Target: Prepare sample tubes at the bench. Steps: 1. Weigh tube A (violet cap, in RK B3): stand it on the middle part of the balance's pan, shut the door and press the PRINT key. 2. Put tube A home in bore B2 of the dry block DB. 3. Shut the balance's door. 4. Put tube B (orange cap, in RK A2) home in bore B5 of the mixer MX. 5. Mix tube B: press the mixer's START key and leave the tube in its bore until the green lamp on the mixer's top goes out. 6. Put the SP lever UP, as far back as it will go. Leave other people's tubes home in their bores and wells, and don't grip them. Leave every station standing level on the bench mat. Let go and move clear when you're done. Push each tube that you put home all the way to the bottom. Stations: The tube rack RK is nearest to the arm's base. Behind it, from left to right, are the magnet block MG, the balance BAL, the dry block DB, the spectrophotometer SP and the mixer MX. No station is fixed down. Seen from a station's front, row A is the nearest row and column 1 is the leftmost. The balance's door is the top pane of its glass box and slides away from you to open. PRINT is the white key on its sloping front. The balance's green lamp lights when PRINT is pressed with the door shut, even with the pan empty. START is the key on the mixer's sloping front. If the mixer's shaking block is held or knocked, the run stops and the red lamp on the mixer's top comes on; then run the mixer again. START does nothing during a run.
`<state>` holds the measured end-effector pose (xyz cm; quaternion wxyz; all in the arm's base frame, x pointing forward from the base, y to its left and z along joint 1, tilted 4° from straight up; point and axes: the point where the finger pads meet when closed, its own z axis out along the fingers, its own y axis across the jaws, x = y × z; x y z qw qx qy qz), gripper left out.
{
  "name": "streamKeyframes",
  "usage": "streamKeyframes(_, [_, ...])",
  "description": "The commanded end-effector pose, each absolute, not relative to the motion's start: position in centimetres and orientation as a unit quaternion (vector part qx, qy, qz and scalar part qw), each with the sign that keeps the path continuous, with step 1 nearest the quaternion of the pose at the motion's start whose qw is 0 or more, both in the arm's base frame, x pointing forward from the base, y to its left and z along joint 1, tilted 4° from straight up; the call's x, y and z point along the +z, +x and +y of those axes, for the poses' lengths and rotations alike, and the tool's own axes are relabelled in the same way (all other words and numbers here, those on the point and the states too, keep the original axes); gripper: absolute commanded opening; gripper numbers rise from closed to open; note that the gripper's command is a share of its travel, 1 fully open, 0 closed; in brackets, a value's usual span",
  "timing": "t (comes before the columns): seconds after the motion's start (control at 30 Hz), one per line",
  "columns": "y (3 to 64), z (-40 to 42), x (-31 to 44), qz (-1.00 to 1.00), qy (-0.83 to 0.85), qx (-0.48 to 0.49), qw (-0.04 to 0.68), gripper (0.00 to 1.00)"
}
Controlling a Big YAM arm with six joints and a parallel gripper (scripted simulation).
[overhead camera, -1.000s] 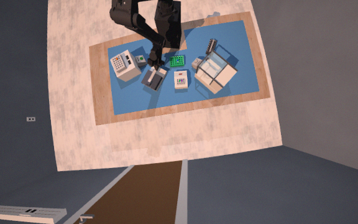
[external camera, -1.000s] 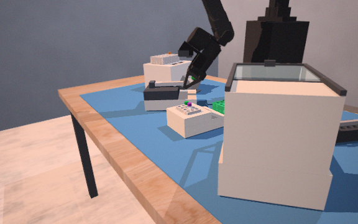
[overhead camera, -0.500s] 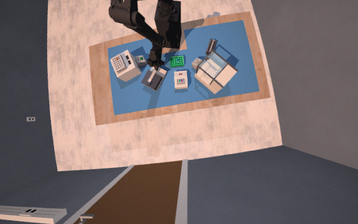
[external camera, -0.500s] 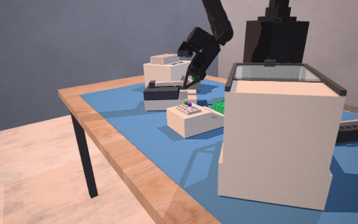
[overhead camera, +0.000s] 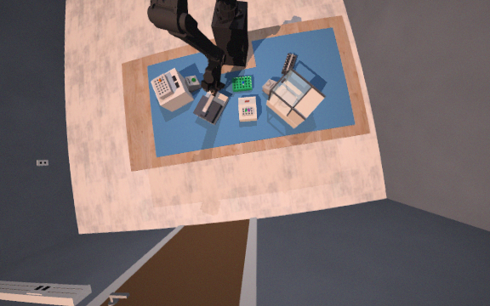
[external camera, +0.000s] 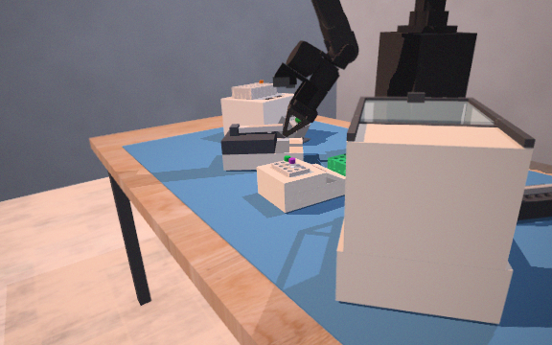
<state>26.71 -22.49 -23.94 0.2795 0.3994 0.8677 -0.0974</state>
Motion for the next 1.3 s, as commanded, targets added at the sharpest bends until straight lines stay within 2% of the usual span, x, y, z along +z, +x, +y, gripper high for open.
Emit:
streamKeyframes(0.0, [29.7,-26.3,-22.0,0.849,0.400,-0.118,0.324,0.00])
streamKeyframes(1.27, [31.0,-27.6,-21.6,0.848,0.399,-0.119,0.327,0.00])
